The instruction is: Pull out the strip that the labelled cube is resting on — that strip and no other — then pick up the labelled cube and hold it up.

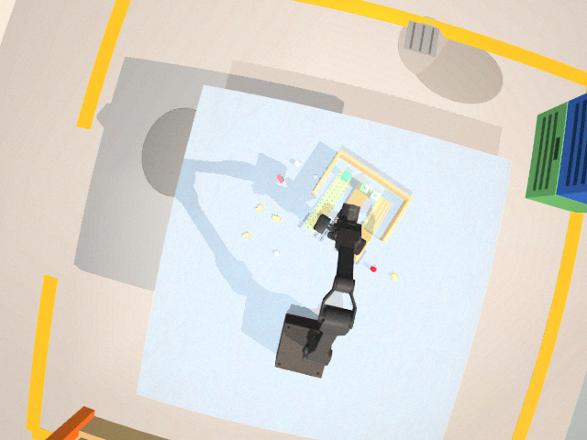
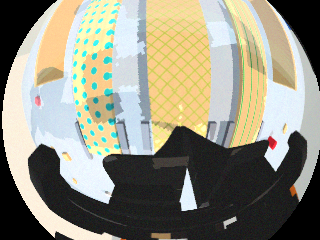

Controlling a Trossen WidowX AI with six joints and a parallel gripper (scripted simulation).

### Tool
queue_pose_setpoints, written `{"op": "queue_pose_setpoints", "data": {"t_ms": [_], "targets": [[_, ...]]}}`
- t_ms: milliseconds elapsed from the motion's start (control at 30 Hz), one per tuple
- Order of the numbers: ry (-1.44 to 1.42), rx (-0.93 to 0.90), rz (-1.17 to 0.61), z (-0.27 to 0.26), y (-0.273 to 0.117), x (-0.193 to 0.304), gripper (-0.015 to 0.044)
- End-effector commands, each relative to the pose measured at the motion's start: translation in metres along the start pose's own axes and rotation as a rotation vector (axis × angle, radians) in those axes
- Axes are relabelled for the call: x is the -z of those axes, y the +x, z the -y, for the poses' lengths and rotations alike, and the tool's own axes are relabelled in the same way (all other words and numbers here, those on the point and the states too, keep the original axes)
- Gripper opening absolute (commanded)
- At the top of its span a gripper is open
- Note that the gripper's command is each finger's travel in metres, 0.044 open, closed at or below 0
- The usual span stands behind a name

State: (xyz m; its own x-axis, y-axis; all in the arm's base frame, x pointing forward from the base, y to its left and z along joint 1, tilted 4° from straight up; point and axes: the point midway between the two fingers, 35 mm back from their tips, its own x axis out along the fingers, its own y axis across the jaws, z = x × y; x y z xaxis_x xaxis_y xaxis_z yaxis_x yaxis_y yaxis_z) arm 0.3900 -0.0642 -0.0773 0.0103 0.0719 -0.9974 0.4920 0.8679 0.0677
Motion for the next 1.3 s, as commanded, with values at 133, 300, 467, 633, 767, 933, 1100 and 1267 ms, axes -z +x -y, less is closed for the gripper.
{"op": "queue_pose_setpoints", "data": {"t_ms": [133,300,467,633,767,933,1100,1267], "targets": [[0.003,0.003,0.003,0.0005,0.0014,-0.0004,0.0],[0.003,0.003,0.003,0.0004,0.0019,-0.0005,0.0],[0.003,0.003,0.003,0.0004,0.0024,-0.0006,0.0],[0.003,0.003,0.003,0.0003,0.0029,-0.0008,0.0],[0.003,0.003,0.003,0.0003,0.0033,-0.0009,0.0],[0.003,0.003,0.003,0.0002,0.0038,-0.001,0.0],[0.003,0.003,0.003,0.0001,0.0042,-0.0009,0.0],[0.003,0.003,0.002,-0.0004,0.0044,0.0053,0.0]]}}
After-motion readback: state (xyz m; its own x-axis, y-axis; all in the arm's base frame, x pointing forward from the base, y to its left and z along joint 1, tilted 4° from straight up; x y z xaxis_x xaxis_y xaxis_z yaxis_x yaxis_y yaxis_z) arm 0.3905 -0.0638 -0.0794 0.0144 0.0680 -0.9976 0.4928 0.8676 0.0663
